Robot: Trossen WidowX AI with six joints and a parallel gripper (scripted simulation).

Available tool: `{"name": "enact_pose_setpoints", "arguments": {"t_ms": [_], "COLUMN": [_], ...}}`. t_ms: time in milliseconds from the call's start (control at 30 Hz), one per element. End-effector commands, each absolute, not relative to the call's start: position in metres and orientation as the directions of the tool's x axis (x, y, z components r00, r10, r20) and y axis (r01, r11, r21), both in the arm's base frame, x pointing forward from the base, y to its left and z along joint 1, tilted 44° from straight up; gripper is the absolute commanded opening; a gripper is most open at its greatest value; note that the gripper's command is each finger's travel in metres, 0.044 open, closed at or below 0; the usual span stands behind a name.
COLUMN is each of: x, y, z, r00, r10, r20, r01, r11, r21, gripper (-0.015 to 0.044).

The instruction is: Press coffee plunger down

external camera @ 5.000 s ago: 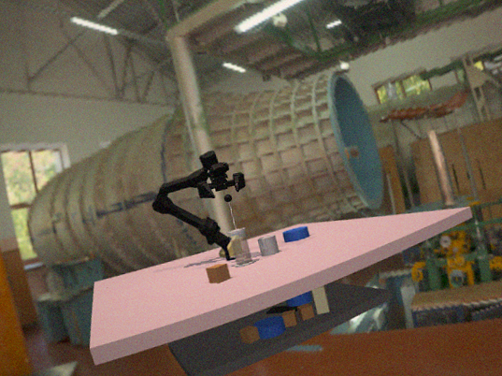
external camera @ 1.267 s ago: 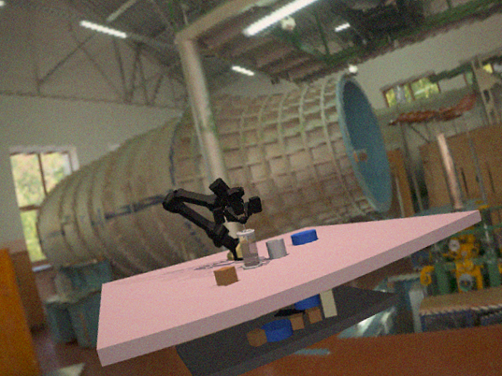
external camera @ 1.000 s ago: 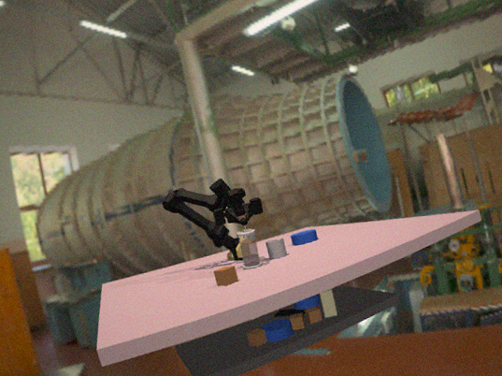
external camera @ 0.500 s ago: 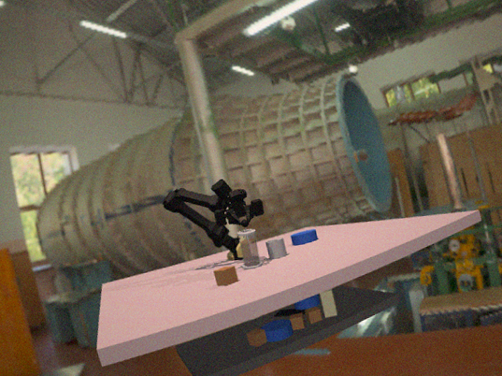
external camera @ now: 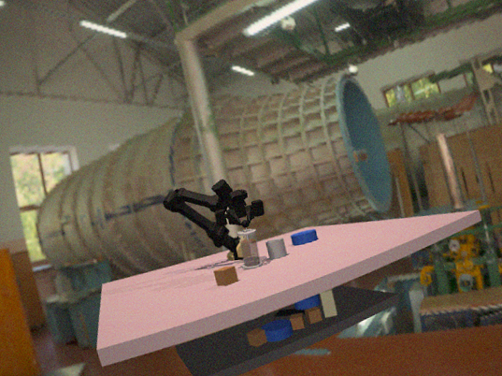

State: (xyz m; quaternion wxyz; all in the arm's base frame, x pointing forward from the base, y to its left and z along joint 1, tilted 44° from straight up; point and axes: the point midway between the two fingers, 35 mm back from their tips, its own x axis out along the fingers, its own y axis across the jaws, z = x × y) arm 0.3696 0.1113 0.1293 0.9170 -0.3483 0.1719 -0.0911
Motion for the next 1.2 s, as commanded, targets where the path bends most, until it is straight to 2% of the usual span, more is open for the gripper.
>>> {"name": "enact_pose_setpoints", "arguments": {"t_ms": [0, 400, 800, 1000, 1167], "x": [0.370, 0.370, 0.370, 0.366, 0.341], "y": [0.108, 0.111, 0.111, 0.121, 0.152], "z": [0.125, 0.129, 0.129, 0.137, 0.180], "r00": [0.917, 0.924, 0.924, 0.922, 0.916], "r10": [-0.300, -0.287, -0.287, -0.288, -0.298], "r20": [-0.261, -0.252, -0.252, -0.259, -0.267], "r01": [0.047, 0.047, 0.047, 0.043, 0.043], "r11": [0.733, 0.740, 0.740, 0.741, 0.736], "r21": [-0.679, -0.671, -0.671, -0.671, -0.676], "gripper": [0.0114, 0.0114, 0.0429, 0.0440, 0.0440]}}
